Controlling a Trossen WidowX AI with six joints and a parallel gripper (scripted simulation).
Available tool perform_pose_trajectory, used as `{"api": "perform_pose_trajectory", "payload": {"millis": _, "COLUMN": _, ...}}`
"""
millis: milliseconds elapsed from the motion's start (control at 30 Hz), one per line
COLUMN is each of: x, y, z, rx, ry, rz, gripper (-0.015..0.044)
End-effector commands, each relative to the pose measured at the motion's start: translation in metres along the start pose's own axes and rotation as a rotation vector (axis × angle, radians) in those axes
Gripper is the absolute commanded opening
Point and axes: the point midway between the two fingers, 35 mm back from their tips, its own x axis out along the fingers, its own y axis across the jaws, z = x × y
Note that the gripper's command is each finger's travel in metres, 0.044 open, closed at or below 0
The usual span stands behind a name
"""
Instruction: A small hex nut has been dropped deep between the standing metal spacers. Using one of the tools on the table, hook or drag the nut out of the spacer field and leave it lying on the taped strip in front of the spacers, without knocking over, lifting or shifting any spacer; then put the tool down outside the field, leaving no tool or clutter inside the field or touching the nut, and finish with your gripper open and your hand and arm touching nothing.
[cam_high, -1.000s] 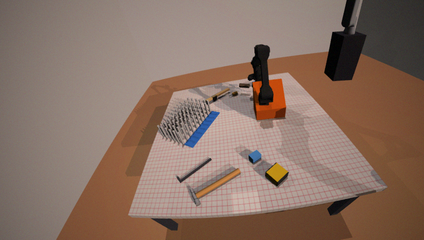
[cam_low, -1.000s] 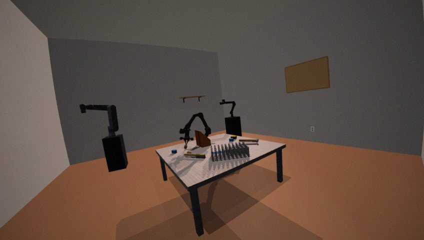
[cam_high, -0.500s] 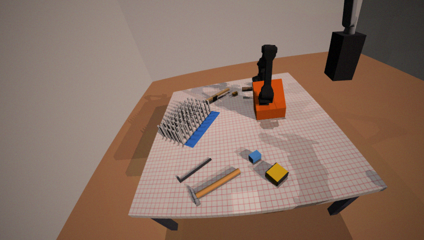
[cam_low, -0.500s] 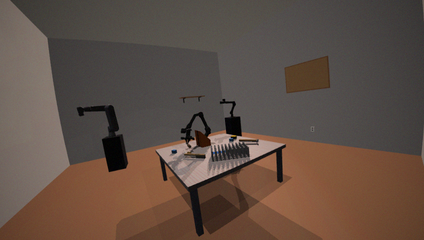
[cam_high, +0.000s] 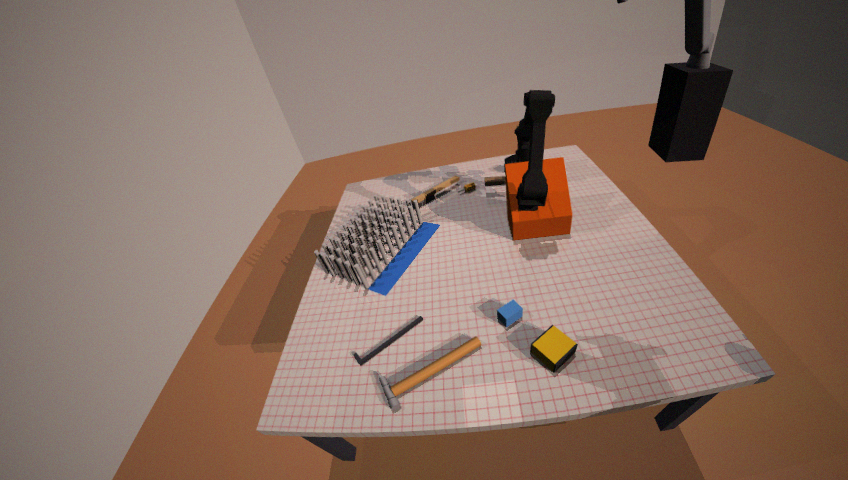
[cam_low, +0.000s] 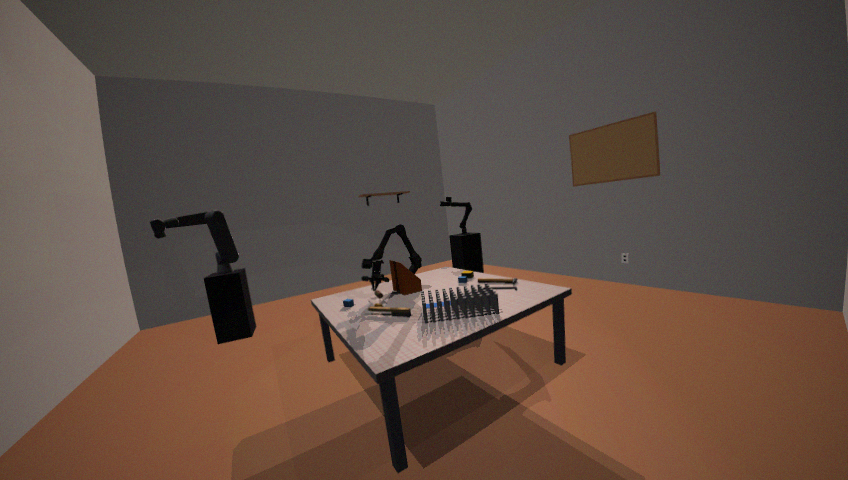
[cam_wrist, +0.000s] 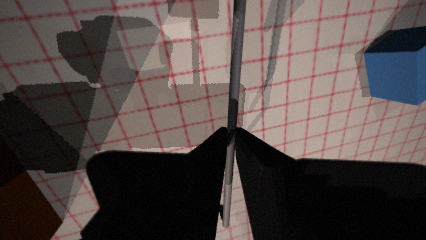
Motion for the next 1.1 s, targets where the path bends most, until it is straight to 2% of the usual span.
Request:
{"api": "perform_pose_trajectory", "payload": {"millis": 0, "x": 0.008, "y": 0.002, "z": -0.001, "rx": -0.002, "ry": 0.002, "rz": 0.001, "gripper": 0.0000}}
{"api": "perform_pose_trajectory", "payload": {"millis": 833, "x": 0.042, "y": 0.012, "z": 0.001, "rx": 0.004, "ry": 0.002, "rz": 0.002, "gripper": 0.0000}}
{"api": "perform_pose_trajectory", "payload": {"millis": 1067, "x": 0.039, "y": 0.010, "z": 0.001, "rx": 0.004, "ry": 0.002, "rz": 0.001, "gripper": 0.0184}}
